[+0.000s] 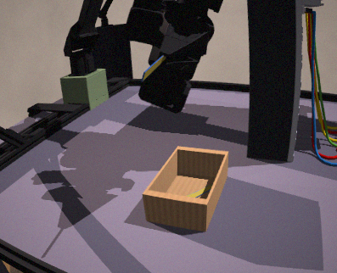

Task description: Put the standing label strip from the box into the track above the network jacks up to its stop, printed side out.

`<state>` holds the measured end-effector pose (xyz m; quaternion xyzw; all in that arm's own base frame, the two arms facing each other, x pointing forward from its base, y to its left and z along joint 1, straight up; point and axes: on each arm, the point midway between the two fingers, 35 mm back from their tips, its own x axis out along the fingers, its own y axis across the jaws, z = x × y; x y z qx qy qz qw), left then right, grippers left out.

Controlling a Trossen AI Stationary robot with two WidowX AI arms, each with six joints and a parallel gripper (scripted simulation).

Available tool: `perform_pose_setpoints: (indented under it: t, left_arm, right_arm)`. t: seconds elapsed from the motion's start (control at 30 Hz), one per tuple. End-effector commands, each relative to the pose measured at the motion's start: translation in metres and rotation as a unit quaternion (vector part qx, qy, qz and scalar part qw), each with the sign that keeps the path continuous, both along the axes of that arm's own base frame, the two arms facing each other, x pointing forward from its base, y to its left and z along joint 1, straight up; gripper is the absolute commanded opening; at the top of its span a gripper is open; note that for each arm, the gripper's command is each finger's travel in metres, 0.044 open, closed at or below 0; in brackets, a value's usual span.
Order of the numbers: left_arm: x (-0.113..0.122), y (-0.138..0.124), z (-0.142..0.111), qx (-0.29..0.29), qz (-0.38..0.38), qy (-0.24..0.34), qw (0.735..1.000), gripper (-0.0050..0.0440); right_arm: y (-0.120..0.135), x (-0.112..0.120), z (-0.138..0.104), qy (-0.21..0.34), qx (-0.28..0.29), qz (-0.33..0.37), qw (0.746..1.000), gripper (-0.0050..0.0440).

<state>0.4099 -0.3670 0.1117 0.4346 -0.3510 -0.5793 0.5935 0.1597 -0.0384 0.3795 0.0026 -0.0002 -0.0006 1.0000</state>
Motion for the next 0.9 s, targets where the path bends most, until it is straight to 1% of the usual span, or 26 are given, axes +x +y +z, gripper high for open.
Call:
perform_pose_setpoints:
  t: [0.0, 0.87]
  left_arm:
    - [-0.002, 0.003, 0.021, -0.012, -0.004, -0.03, 0.999, -0.005]
    - [-0.013, 0.013, 0.025, -0.027, -0.03, -0.119, 0.992, -0.005]
  right_arm:
    - [0.001, 0.0, 0.003, -0.001, -0.004, 0.0, 1.0, 0.044]
    - [0.001, 0.0, 0.003, -0.001, -0.004, 0.0, 1.0, 0.044]
